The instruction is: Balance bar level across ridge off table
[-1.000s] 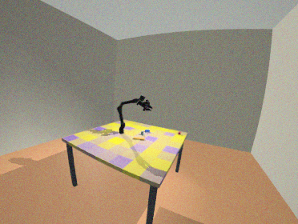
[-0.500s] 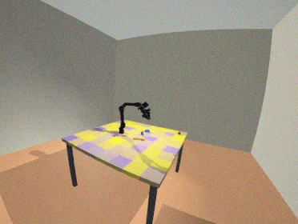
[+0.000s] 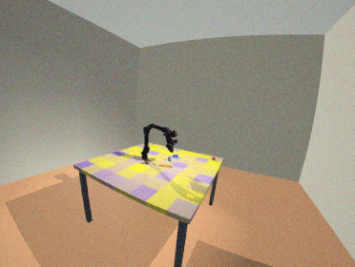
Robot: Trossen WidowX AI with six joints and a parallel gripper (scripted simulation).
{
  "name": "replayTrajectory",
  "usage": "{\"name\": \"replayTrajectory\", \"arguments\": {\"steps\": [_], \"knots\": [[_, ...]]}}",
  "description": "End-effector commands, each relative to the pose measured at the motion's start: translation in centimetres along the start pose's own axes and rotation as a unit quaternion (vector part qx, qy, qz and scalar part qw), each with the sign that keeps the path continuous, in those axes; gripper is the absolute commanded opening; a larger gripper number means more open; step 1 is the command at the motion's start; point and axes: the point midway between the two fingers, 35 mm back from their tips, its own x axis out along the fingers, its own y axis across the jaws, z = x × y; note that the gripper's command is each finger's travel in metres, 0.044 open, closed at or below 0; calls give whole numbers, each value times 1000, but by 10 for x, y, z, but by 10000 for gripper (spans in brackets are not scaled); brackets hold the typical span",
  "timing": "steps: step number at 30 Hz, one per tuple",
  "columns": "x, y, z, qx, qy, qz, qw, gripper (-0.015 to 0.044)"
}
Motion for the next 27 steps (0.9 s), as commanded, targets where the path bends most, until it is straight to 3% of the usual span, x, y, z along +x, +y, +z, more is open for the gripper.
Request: {"name": "replayTrajectory", "arguments": {"steps": [1,12,19,27], "knots": [[17,-9,-22,-18,50,14,999,315],[48,-32,-93,-59,175,78,980,315],[52,-32,-98,-60,182,83,978,315],[89,-26,-113,-60,182,83,978,315]]}}
